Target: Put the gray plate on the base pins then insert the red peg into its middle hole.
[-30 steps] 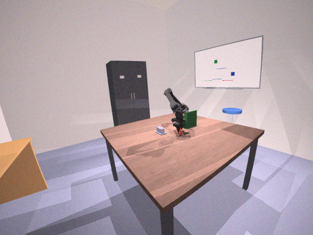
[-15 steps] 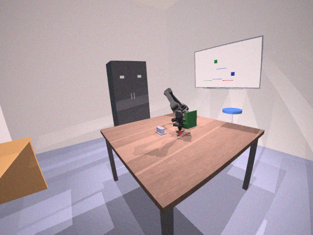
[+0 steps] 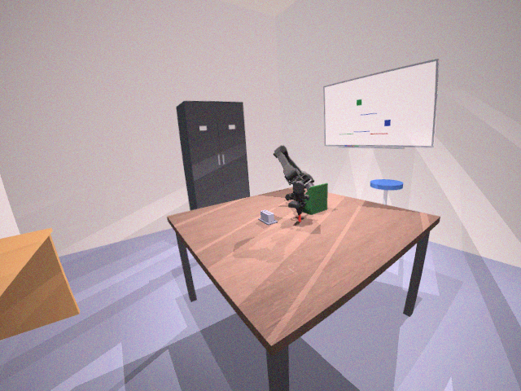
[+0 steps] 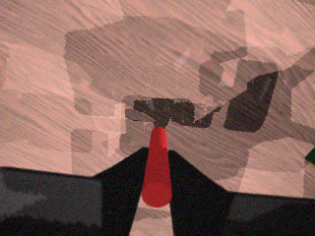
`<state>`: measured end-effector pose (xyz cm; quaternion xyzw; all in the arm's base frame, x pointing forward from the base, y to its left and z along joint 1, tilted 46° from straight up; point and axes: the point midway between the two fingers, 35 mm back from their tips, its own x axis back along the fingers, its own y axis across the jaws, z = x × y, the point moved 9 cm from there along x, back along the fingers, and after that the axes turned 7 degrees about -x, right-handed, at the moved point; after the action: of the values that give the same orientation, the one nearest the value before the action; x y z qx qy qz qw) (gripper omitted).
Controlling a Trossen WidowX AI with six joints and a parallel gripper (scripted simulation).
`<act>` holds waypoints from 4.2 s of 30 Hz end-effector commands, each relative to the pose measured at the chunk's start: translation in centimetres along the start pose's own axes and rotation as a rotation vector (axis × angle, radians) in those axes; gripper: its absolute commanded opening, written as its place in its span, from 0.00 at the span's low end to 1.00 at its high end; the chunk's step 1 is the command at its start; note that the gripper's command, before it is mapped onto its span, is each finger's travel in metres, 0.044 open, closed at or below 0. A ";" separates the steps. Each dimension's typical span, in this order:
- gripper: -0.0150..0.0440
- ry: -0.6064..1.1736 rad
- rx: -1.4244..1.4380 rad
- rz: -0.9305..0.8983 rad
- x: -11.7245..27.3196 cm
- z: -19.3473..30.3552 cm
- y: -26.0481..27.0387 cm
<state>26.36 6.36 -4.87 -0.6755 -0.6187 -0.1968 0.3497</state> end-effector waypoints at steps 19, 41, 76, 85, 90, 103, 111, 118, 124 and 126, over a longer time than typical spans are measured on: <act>0.25 0.003 -0.001 -0.004 5.6 0.1 0.3; 0.25 0.044 0.003 -0.005 6.0 -4.4 2.3; 0.25 0.031 -0.007 -0.017 6.0 -13.8 4.8; 0.25 0.019 -0.009 -0.016 5.9 -16.4 4.9; 0.25 0.011 -0.011 -0.014 5.8 -17.9 4.9; 0.25 -0.002 -0.013 -0.009 5.7 -19.9 4.9; 0.25 -0.002 -0.013 -0.009 5.7 -19.9 4.9; 0.25 -0.002 -0.013 -0.009 5.7 -20.0 4.9; 0.25 -0.002 -0.013 -0.009 5.7 -20.0 4.9; 0.25 -0.001 -0.014 -0.008 5.6 -20.0 4.9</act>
<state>35.31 -3.96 11.42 -0.6758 -0.6191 -0.2043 0.3439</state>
